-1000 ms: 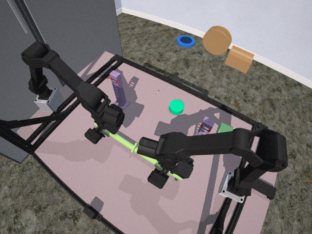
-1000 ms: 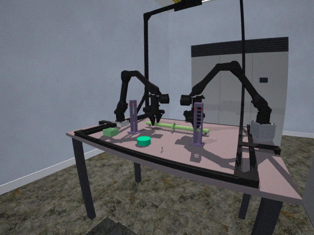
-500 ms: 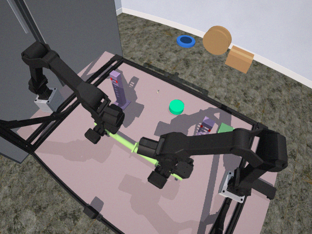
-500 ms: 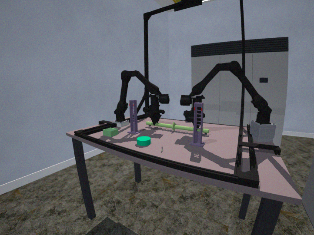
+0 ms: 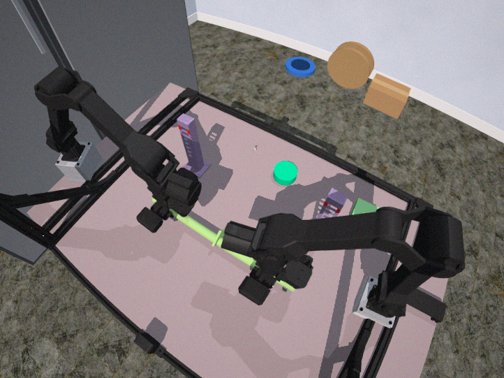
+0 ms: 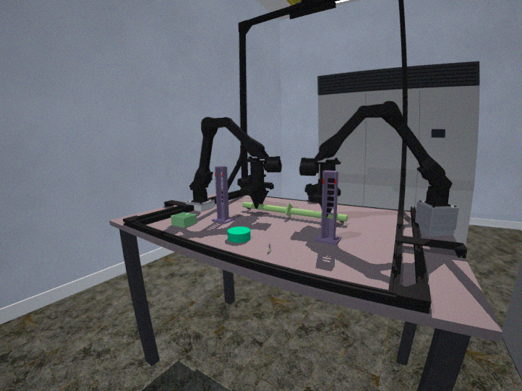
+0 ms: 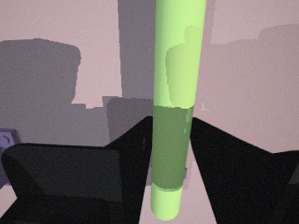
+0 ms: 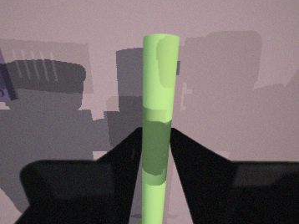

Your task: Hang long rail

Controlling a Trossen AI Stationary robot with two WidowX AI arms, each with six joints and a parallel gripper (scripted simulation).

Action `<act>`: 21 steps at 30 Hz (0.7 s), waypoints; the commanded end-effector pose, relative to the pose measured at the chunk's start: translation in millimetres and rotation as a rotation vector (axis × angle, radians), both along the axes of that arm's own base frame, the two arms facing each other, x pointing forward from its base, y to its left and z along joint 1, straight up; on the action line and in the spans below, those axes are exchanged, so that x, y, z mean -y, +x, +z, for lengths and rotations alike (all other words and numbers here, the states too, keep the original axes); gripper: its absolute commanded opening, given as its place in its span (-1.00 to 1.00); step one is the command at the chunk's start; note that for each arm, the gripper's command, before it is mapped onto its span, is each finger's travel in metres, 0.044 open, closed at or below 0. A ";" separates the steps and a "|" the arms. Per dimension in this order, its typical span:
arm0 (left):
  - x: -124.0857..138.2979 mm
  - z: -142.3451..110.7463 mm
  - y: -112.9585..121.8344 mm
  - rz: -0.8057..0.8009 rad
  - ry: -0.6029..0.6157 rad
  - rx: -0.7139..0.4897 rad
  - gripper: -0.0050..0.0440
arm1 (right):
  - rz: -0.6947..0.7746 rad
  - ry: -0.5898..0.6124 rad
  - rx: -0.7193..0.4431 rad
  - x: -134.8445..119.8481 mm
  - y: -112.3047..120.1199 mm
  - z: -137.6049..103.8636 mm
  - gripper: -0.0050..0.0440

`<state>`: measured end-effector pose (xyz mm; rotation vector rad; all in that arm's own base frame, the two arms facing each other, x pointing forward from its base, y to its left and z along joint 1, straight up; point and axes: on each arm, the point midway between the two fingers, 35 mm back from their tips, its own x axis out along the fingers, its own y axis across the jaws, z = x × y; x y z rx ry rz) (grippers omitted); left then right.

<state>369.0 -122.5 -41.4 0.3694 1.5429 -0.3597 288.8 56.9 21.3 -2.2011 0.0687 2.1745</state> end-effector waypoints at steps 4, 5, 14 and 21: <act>1.0 29.8 1.2 0.000 0.000 -0.002 -0.80 | -0.002 -0.001 -0.001 0.4 1.1 28.3 -0.80; 1.0 34.3 1.2 0.000 0.000 -0.002 -0.80 | -0.002 -0.001 -0.001 0.5 1.0 32.6 -0.80; 1.1 37.9 1.2 0.000 0.000 -0.002 -0.80 | -0.002 -0.001 -0.001 0.5 0.9 36.0 -0.80; 0.6 38.0 0.9 0.001 -0.001 -0.003 -0.80 | 0.002 -0.003 -0.005 0.1 -0.2 35.3 -0.80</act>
